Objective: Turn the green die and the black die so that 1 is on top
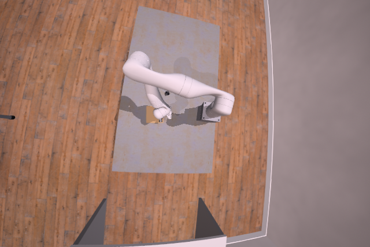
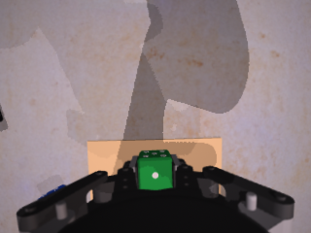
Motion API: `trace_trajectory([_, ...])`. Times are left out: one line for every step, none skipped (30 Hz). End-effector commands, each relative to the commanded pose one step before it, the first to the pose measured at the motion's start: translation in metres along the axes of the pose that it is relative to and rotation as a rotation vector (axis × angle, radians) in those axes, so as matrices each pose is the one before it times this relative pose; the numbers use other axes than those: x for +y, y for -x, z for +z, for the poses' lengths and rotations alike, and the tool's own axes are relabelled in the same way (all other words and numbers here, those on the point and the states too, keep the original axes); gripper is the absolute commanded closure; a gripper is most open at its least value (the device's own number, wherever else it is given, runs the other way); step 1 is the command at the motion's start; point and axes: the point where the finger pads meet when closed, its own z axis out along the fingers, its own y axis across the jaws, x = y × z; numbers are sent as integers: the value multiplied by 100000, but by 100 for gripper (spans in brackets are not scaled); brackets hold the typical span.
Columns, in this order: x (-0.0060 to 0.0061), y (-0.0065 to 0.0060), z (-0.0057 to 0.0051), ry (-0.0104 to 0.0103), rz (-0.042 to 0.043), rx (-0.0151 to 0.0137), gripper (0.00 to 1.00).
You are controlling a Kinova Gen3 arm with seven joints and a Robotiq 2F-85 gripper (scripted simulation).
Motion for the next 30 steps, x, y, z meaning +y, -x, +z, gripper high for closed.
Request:
trace_trajectory([-2, 50, -40, -6, -18, -103, 70])
trace_trajectory([0, 0, 0, 0, 0, 0, 66])
trace_trajectory([0, 0, 0, 0, 0, 0, 66])
trace_trajectory([0, 0, 0, 0, 0, 0, 66])
trace_trajectory([0, 0, 0, 0, 0, 0, 66])
trace_trajectory([0, 0, 0, 0, 0, 0, 66])
trace_trajectory([0, 0, 0, 0, 0, 0, 62])
trace_trajectory([0, 0, 0, 0, 0, 0, 62])
trace_trajectory([0, 0, 0, 0, 0, 0, 62])
trace_trajectory([0, 0, 0, 0, 0, 0, 58])
trace_trajectory([0, 0, 0, 0, 0, 0, 58])
trace_trajectory([0, 0, 0, 0, 0, 0, 58])
trace_trajectory([0, 0, 0, 0, 0, 0, 54])
trace_trajectory([0, 0, 0, 0, 0, 0, 54])
trace_trajectory([0, 0, 0, 0, 0, 0, 54])
trace_trajectory([0, 0, 0, 0, 0, 0, 54])
trace_trajectory([0, 0, 0, 0, 0, 0, 54])
trace_trajectory([0, 0, 0, 0, 0, 0, 54])
trace_trajectory([0, 0, 0, 0, 0, 0, 54])
trace_trajectory([0, 0, 0, 0, 0, 0, 54])
trace_trajectory([0, 0, 0, 0, 0, 0, 54])
trace_trajectory([0, 0, 0, 0, 0, 0, 54])
trace_trajectory([0, 0, 0, 0, 0, 0, 54])
trace_trajectory([0, 0, -4, 0, 0, 0, 54])
trace_trajectory([0, 0, -23, 0, 0, 0, 54])
trace_trajectory([0, 0, -59, 0, 0, 0, 54])
trace_trajectory([0, 0, -107, 0, 0, 0, 54])
trace_trajectory([0, 0, -163, 0, 0, 0, 54])
trace_trajectory([0, 0, -224, 0, 0, 0, 54])
trace_trajectory([0, 0, -286, 0, 0, 0, 54])
